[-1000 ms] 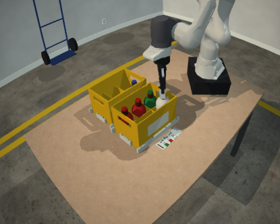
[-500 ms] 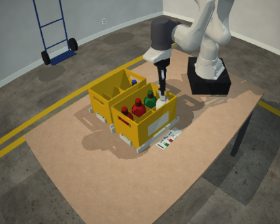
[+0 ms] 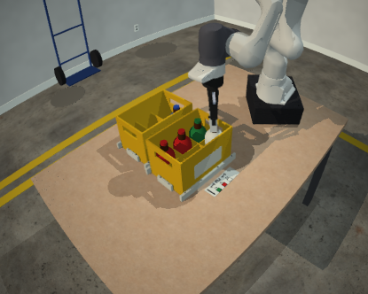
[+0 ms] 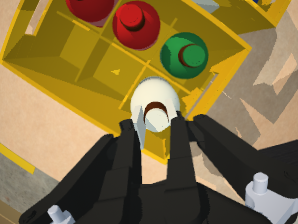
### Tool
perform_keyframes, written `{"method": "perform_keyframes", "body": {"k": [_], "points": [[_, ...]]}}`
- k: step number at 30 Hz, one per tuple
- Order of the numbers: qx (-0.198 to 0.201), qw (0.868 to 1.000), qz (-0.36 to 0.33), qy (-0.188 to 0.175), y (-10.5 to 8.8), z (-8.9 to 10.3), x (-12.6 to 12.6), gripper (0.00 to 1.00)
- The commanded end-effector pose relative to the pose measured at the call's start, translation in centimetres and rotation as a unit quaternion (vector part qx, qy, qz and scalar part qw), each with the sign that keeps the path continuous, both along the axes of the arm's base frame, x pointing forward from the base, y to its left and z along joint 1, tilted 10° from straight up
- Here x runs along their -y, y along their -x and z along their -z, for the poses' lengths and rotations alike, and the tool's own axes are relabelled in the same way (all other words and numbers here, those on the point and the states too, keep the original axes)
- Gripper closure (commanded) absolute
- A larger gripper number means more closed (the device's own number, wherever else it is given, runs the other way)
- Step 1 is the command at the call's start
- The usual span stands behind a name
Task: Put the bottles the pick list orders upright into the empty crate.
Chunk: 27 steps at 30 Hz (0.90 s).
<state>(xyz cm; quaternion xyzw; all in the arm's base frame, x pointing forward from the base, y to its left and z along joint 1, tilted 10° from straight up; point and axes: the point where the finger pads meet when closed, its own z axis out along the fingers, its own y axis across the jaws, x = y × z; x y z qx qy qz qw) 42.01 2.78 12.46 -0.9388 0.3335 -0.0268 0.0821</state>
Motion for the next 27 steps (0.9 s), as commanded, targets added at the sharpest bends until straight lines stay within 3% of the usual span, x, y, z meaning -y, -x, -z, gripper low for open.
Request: {"method": "perform_keyframes", "body": {"k": [1,27], "points": [[0.006,1.0,-0.002,0.001,-0.32,-0.3,-0.02,1.0],[0.006,1.0,-0.002,0.001,-0.36,0.25,-0.09,1.0]]}}
